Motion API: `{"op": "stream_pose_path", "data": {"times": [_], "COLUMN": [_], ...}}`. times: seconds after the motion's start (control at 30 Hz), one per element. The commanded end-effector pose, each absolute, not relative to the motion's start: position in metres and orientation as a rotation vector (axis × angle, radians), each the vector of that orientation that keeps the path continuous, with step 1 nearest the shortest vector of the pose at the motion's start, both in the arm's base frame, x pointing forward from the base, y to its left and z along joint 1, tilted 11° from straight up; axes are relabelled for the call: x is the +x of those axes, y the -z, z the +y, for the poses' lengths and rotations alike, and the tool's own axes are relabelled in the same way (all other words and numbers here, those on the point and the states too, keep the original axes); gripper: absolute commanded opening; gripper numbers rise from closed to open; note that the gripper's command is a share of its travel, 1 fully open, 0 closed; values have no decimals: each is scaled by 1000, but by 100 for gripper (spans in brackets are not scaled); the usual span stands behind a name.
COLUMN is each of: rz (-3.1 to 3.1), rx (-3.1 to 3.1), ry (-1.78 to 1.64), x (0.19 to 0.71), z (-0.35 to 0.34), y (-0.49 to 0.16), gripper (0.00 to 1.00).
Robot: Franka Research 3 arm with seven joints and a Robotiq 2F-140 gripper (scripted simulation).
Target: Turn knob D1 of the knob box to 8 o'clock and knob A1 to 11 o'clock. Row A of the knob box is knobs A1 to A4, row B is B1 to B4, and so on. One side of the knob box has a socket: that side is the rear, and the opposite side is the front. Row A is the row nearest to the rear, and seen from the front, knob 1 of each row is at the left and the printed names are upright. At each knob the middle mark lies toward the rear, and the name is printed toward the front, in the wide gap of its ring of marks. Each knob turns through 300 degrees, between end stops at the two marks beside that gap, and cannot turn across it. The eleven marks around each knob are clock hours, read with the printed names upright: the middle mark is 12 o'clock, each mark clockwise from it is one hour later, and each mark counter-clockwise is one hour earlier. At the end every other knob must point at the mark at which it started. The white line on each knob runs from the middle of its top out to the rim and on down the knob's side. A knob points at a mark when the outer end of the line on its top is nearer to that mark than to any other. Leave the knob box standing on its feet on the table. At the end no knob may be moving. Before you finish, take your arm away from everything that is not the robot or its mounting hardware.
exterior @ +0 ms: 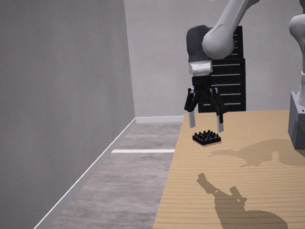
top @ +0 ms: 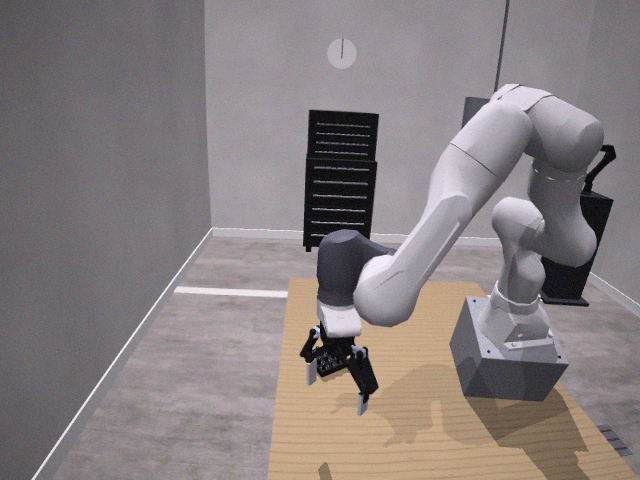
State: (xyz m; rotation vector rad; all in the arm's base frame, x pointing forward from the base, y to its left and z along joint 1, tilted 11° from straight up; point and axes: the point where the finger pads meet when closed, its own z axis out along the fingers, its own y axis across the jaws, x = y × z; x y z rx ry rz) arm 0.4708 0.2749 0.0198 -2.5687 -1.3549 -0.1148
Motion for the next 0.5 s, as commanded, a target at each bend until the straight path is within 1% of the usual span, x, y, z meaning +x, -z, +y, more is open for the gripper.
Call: {"op": "stream_pose_path", "data": {"times": [0.0,0.33,0.37,0.47], "rz": [-1385,-1385,-1314,-1279], "rx": [-2550,-2550,-2591,-2611], "ry": [131,131,129,128], "x": [473,473,485,490], "z": [275,275,239,222], "y": [-19,-19,-3,5], "gripper": [100,100,100,100]}}
